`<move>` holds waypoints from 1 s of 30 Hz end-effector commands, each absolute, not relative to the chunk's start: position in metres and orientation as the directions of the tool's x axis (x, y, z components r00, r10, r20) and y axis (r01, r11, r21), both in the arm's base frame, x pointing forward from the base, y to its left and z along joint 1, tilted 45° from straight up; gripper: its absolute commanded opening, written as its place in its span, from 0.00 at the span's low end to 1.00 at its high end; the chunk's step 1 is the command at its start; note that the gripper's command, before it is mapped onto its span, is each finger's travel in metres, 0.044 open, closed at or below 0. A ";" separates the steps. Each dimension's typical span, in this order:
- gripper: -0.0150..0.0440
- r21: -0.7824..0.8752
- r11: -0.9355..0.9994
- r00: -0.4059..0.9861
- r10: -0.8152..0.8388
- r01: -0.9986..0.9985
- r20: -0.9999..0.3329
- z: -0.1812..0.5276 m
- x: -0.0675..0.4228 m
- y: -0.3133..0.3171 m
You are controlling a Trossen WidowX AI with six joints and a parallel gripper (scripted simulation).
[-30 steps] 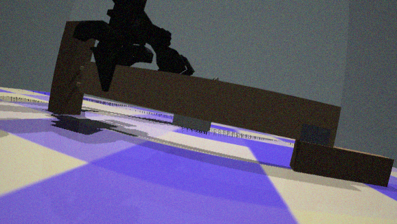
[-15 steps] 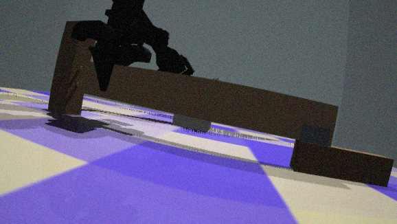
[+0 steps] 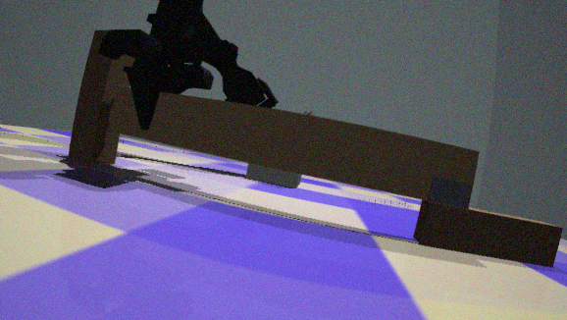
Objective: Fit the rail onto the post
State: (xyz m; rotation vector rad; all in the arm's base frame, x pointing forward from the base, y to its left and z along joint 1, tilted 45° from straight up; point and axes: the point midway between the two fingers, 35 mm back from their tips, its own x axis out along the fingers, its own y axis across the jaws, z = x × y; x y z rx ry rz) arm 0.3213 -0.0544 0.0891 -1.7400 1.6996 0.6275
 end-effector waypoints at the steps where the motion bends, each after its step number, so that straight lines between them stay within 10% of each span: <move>1: 0.25 -0.100 0.016 0.060 -0.702 -0.995 -0.710 0.091 0.321 -0.055; 22: 0.25 -0.100 0.016 0.060 -0.702 -0.995 -0.710 0.096 0.321 -0.060; 30: 0.61 -0.101 0.019 0.059 -0.701 -0.995 -0.711 0.094 0.320 -0.059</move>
